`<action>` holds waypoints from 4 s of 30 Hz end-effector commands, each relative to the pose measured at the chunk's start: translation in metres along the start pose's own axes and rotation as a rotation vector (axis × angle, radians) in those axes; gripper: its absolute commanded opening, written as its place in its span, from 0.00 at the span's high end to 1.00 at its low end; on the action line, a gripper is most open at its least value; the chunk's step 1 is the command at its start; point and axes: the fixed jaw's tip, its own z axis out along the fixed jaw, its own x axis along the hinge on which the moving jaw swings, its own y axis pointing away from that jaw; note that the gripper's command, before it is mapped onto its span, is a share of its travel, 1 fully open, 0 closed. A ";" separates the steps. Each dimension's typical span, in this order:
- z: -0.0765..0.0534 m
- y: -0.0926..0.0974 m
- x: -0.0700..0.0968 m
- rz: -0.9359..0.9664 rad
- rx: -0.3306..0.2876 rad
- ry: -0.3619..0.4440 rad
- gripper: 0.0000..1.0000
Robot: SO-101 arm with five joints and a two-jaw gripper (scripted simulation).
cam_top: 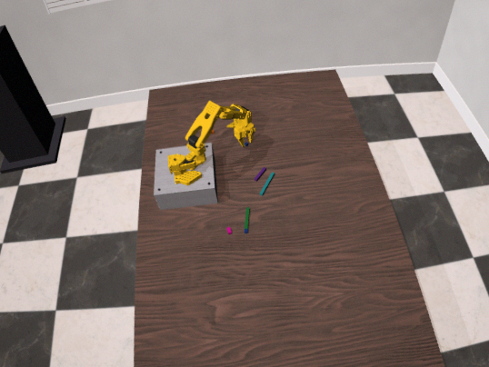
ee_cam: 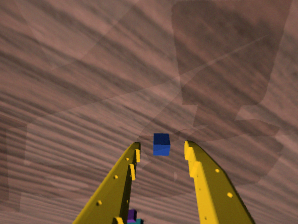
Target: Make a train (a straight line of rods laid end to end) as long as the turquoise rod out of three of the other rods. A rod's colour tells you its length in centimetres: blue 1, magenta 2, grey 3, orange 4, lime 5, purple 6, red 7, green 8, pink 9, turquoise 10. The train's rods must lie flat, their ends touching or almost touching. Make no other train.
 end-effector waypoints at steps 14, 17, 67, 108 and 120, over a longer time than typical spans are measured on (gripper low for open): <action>0.007 -0.002 -0.003 -0.002 0.018 -0.004 0.81; 0.007 -0.002 -0.003 -0.002 0.018 -0.004 0.81; 0.007 -0.002 -0.003 -0.002 0.018 -0.004 1.00; -0.009 -0.005 -0.003 -0.002 0.018 -0.004 1.00; -0.030 -0.006 -0.003 -0.002 0.018 -0.004 1.00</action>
